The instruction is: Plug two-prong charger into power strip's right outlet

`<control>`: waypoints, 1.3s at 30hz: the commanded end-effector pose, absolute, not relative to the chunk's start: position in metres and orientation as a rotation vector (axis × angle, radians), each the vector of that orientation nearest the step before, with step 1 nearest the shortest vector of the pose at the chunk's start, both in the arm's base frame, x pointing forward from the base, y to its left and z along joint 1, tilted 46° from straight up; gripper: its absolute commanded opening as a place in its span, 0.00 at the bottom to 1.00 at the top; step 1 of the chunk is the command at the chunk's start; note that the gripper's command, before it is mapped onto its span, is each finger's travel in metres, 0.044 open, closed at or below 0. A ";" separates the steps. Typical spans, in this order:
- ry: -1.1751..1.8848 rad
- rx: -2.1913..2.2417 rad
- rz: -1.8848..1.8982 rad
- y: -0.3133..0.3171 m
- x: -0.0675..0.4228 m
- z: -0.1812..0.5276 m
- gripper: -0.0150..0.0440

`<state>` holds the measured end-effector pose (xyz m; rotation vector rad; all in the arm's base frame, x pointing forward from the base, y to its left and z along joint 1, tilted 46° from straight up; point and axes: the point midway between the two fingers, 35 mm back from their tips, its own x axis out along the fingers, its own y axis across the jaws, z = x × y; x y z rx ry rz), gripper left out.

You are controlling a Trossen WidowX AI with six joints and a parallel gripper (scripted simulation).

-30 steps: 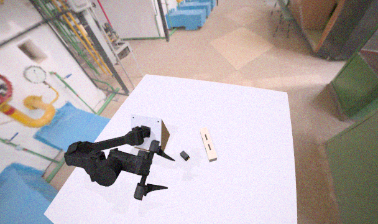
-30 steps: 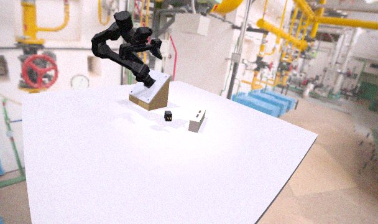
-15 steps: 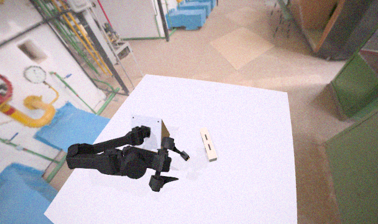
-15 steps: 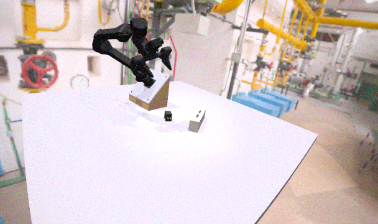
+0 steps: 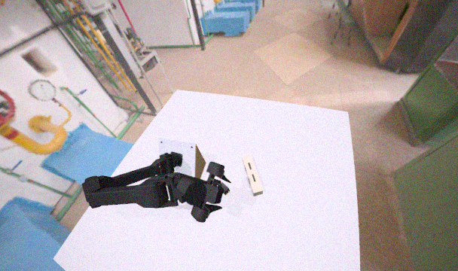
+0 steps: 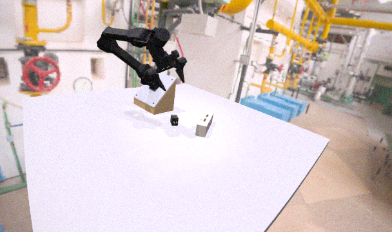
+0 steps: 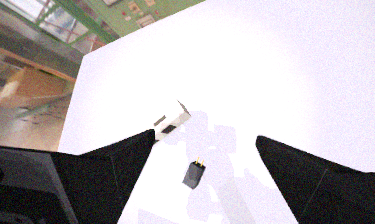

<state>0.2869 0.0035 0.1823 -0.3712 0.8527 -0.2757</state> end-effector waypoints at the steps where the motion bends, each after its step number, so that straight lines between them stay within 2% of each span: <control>1: 0.899 -0.354 -0.311 0.002 0.288 0.168 1.00; 39: 1.212 -0.209 -0.768 -0.025 0.265 0.055 1.00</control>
